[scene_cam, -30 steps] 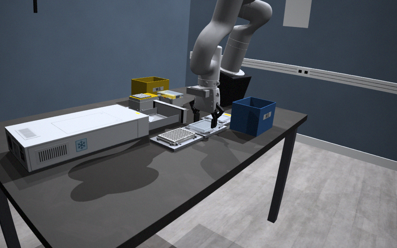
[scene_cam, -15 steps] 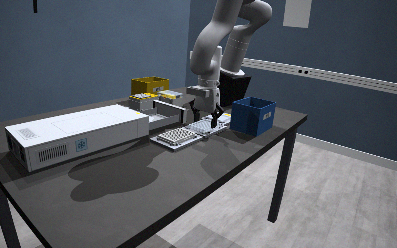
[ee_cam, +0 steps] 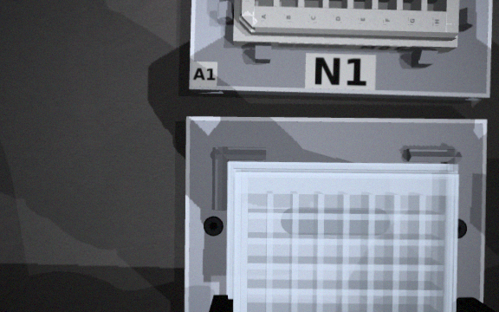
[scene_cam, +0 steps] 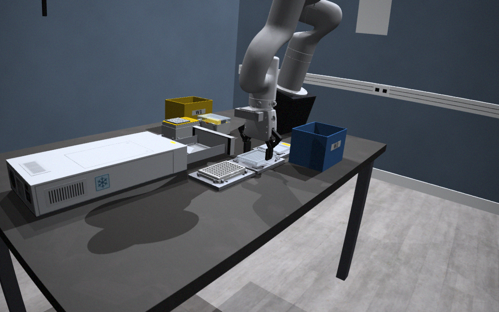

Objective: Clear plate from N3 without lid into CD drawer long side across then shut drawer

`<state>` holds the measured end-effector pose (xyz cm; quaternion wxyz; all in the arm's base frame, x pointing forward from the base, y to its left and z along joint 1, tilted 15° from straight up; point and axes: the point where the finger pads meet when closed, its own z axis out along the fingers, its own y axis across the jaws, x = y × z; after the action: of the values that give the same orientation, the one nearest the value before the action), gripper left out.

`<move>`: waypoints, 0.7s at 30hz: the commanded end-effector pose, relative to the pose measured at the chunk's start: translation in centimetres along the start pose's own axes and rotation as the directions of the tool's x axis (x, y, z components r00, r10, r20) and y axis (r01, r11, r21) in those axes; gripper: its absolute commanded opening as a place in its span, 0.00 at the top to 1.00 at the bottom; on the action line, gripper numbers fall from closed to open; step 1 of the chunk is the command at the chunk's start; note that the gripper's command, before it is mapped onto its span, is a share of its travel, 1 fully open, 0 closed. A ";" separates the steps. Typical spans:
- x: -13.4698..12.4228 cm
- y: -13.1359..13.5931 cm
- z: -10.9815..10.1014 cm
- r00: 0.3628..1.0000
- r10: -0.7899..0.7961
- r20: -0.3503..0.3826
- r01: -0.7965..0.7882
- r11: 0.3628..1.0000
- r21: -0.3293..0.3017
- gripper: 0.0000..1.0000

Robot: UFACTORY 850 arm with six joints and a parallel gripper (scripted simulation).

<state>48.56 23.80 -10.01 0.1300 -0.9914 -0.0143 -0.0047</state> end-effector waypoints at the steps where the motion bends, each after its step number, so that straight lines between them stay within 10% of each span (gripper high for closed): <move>1: 0.1 0.0 -0.3 1.000 0.000 -0.002 0.000 1.000 0.000 1.00; 21: 0.1 0.0 -1.5 1.000 0.000 -0.002 0.000 1.000 0.000 1.00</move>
<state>48.55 23.48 -8.82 0.1300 -0.9914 -0.0143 -0.0048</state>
